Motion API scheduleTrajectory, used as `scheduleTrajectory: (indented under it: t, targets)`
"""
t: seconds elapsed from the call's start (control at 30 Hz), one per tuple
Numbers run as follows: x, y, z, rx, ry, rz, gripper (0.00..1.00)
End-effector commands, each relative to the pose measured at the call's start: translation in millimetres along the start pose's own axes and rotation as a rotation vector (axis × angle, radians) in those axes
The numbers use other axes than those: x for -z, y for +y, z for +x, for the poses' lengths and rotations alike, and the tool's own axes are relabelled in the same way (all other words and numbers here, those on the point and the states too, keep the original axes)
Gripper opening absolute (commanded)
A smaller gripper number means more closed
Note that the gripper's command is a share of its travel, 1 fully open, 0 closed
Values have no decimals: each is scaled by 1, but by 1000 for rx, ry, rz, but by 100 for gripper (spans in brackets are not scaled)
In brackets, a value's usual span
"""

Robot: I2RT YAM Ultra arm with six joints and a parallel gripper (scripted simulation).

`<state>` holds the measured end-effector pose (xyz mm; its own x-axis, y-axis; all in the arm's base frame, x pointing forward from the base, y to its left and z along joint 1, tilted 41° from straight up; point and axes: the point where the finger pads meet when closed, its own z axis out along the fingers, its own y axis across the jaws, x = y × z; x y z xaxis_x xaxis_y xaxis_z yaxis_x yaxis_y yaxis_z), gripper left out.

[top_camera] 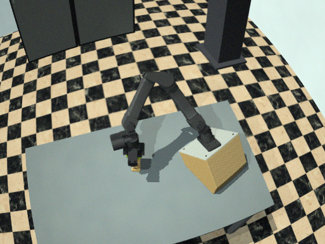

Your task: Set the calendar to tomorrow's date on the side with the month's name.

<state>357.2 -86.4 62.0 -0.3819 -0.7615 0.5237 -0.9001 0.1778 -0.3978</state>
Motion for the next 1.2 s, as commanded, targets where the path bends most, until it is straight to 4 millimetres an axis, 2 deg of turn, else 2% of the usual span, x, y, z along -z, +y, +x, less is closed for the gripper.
scheduleTrajectory:
  t: [0.0,0.1,0.33,0.5,0.53,0.67,0.77,0.83,0.97,1.07,1.1,1.17]
  targets:
    - [11,-12,-7,0,-29,37,26]
    - [9,-13,-9,-3,-31,40,26]
    - [-2,1,-5,9,-17,9,26]
    - [-5,1,-9,20,-18,7,26]
    - [3,-7,-5,-1,-28,35,26]
    - [-11,2,-7,16,-16,3,26]
    - [-10,1,-8,19,-20,12,26]
    - [-11,-6,-5,0,-21,20,26]
    - [-17,3,-9,24,-19,6,26]
    - [-15,0,-9,19,-22,15,26]
    - [-11,-14,-8,-4,-28,39,26]
    - [-16,-11,-7,-3,-23,28,26]
